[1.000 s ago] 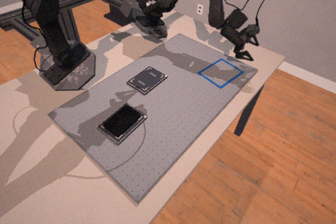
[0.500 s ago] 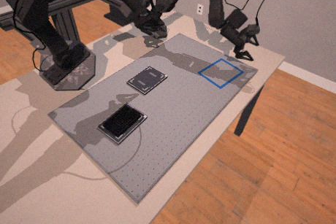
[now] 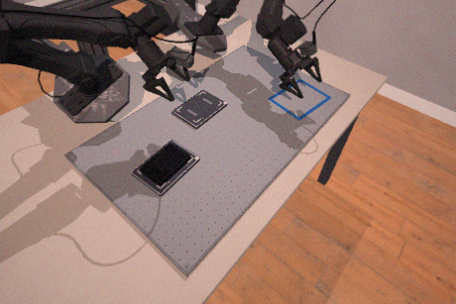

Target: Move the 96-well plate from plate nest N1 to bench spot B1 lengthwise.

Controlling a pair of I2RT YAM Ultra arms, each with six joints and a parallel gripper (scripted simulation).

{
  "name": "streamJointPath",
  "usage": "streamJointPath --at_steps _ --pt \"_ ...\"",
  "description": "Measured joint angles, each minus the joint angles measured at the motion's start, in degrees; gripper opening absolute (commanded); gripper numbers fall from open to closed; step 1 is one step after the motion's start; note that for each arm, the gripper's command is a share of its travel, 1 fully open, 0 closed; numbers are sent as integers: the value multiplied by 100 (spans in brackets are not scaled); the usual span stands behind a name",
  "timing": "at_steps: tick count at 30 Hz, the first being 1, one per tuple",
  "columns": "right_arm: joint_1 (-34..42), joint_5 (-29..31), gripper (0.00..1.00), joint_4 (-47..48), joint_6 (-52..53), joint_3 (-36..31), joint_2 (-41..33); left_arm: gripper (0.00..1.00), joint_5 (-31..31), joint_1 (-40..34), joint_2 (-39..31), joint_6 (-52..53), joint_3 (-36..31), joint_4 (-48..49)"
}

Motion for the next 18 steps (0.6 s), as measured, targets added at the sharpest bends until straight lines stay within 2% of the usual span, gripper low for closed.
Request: streamJointPath --at_steps 5,9,18 --pt "-726 74 100 846 -603 -778 -697 100 -46 -1239 -155 -79 -518 -42" --pt "-1106 15 100 1502 -1069 -1106 -962 100 -149 -1904 -238 -144 -772 -72" --pt "-2570 -413 100 3147 -2105 -2033 -1375 100 -264 -4083 -494 -264 -1668 -90"
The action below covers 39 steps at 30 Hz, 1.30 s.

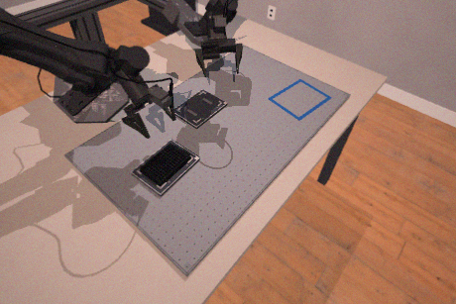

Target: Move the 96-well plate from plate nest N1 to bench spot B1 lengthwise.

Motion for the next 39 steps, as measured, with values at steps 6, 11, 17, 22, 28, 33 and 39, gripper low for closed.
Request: streamJointPath --at_steps 6,11,17,22,28,33,39 --pt "-680 -363 100 850 -439 -358 0 100 -72 -1226 -111 -63 -424 -44" --pt "-1095 -629 100 1495 -660 -527 181 100 -164 -1971 -221 -129 -629 -63" --pt "-1224 -734 100 1856 -765 -651 404 100 -223 -2273 -284 -177 -734 -131" --pt "-1226 -761 100 1996 -791 -654 424 100 -264 -2273 -297 -197 -734 -142" --pt "-1226 -769 100 2068 -802 -654 439 100 -264 -2273 -299 -203 -734 -149" --pt "-1226 -772 100 2087 -807 -654 442 100 -264 -2273 -299 -205 -734 -151" --pt "-1226 -752 100 2096 -769 -656 442 100 -264 -2273 -299 -205 -734 -151"
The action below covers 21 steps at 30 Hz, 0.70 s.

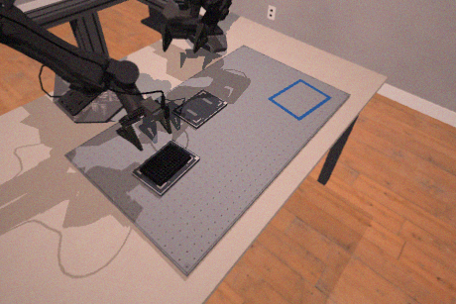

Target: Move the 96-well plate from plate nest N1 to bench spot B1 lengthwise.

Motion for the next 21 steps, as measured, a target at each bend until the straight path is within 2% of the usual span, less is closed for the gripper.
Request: streamJointPath --at_steps 4,9,21 --pt "7 140 100 -59 275 2 46 100 0 0 0 0 0 0" --pt "168 507 100 -433 1228 101 409 100 0 0 0 0 0 0" --pt "387 1043 100 -2168 4188 1209 1056 100 0 0 0 0 0 0"
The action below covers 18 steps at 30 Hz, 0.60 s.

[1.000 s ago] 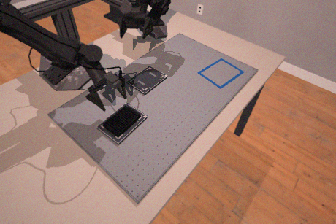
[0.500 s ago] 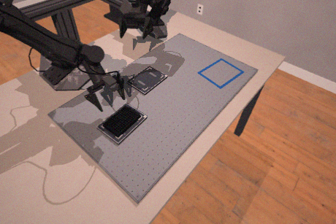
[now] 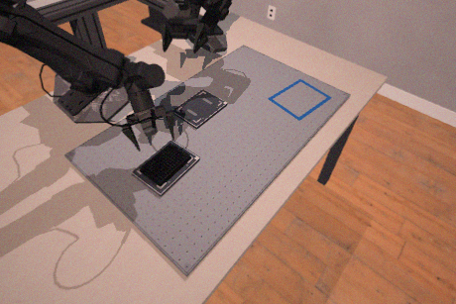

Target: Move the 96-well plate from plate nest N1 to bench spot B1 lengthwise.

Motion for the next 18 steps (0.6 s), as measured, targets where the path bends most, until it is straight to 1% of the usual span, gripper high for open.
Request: streamJointPath --at_steps 8,12,14,18 --pt "-149 -203 100 -1624 2142 1029 498 100 0 0 0 0 0 0" --pt "-295 -448 100 -2371 3123 1534 763 100 0 0 0 0 0 0" --pt "-337 -553 100 -2649 3484 1676 828 100 0 0 0 0 0 0" --pt "-535 -925 100 -3342 4367 2142 1123 100 0 0 0 0 0 0"
